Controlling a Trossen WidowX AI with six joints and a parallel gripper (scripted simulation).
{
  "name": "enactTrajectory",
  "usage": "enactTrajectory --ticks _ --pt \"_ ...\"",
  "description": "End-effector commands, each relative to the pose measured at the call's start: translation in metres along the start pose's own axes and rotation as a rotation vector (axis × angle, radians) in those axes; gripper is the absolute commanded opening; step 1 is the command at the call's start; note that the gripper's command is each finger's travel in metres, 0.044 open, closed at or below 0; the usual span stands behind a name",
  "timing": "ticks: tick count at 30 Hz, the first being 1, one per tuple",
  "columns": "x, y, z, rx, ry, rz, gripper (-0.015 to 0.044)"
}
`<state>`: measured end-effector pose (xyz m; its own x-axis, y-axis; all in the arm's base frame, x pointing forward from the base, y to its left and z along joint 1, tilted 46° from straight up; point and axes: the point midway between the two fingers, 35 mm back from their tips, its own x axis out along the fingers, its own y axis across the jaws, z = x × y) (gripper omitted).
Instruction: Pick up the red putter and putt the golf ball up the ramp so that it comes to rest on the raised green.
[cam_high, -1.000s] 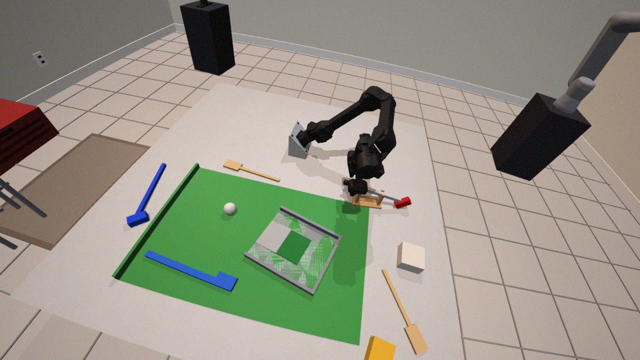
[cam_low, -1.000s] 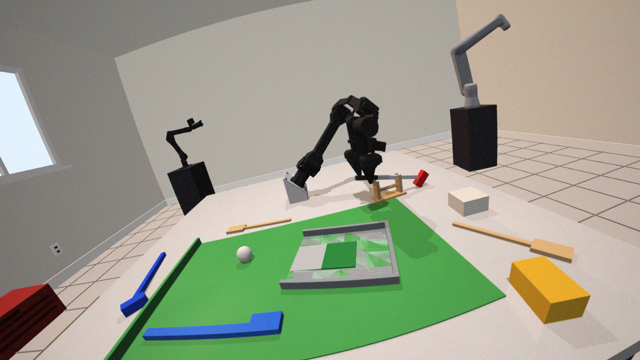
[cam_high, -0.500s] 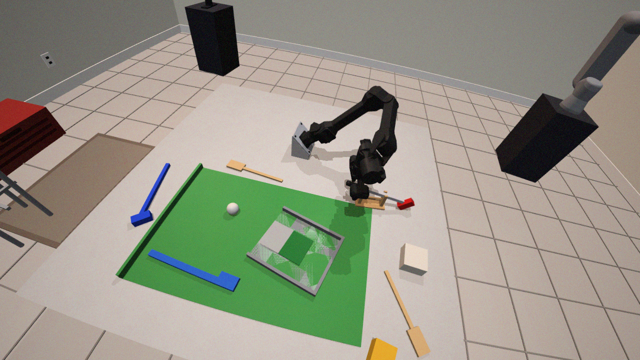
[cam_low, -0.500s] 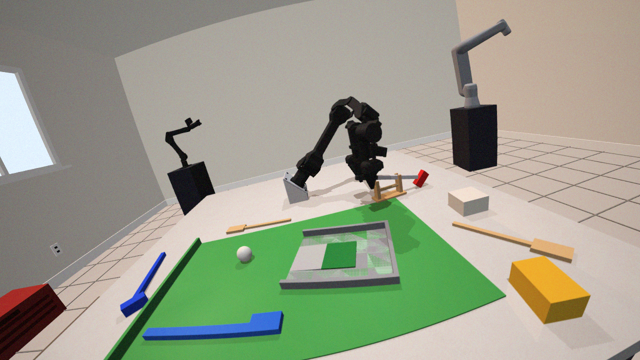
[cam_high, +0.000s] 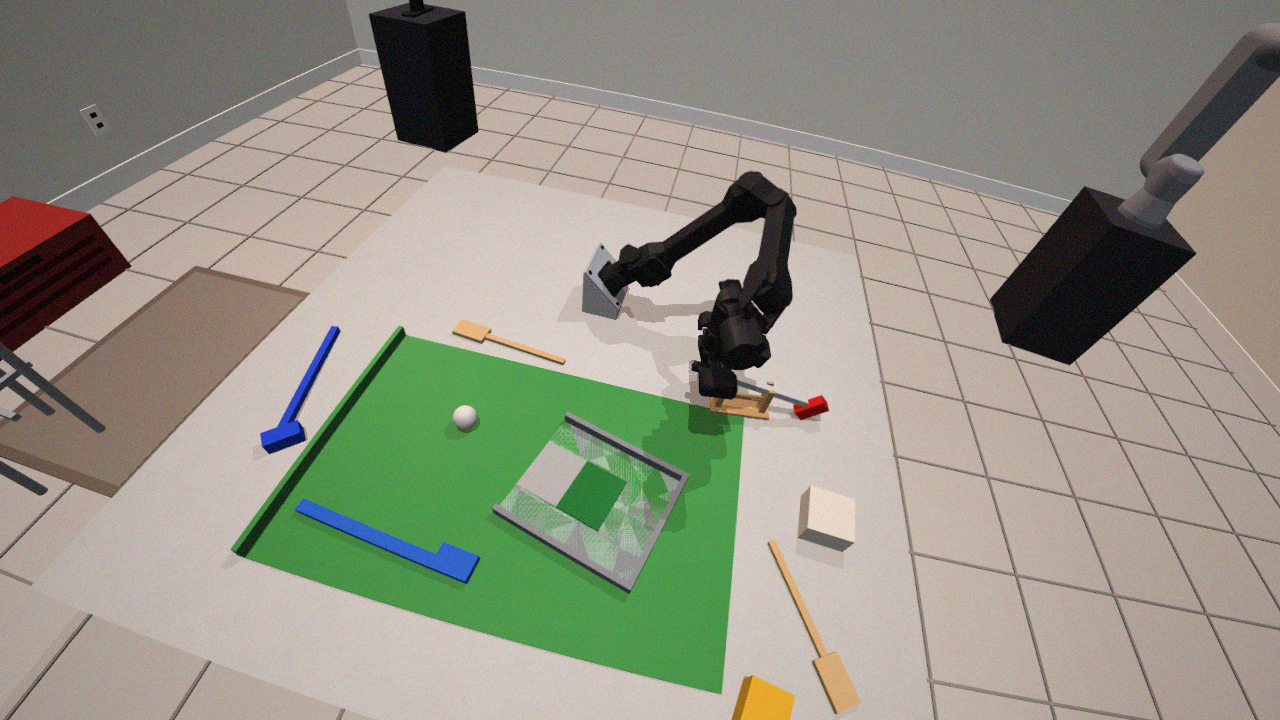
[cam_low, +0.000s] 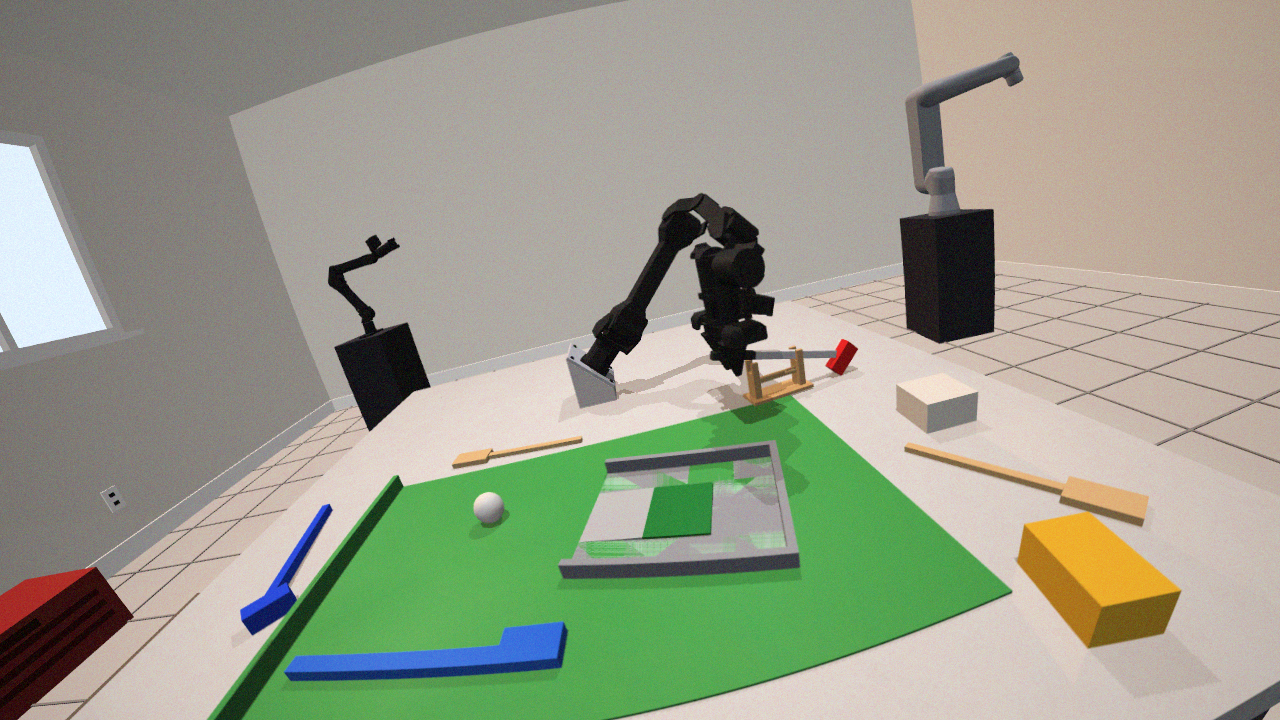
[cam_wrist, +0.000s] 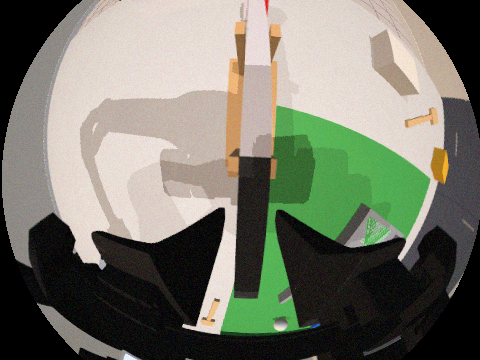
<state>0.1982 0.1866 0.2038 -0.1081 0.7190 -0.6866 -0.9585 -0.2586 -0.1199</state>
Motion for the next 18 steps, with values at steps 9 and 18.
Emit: enactTrajectory --ticks 9,18 --pt "0.000 0.000 0.000 0.000 0.000 0.000 0.0026" --pt "-0.029 -0.003 -0.001 0.041 0.010 -0.042 0.0000"
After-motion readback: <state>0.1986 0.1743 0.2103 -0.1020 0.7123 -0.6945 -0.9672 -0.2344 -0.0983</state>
